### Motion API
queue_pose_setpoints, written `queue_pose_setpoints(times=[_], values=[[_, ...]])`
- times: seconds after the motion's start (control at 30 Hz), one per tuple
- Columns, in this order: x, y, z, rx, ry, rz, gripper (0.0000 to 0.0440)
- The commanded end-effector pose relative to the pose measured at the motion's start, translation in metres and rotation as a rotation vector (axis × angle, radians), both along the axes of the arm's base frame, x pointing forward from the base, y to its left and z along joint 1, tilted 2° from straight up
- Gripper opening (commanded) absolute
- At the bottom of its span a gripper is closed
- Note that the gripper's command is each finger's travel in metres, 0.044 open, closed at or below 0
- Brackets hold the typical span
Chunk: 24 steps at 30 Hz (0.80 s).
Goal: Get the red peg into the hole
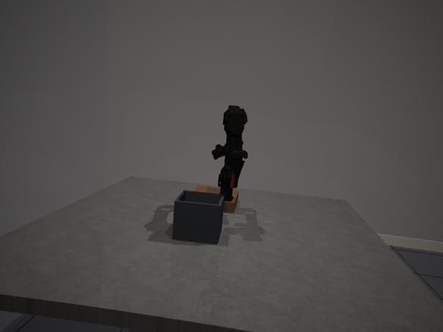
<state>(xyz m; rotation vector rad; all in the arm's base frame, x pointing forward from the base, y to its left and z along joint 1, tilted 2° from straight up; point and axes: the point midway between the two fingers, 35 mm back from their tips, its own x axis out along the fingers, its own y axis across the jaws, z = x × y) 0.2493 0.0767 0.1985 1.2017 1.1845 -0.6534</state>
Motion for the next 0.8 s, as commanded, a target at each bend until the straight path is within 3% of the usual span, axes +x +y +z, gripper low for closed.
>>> queue_pose_setpoints(times=[0.0, 0.77], values=[[0.005, -0.016, 0.0, -0.036, 0.018, -0.023, 0.0], [0.039, -0.076, -0.02, -0.07, 0.126, -0.09, 0.0]])
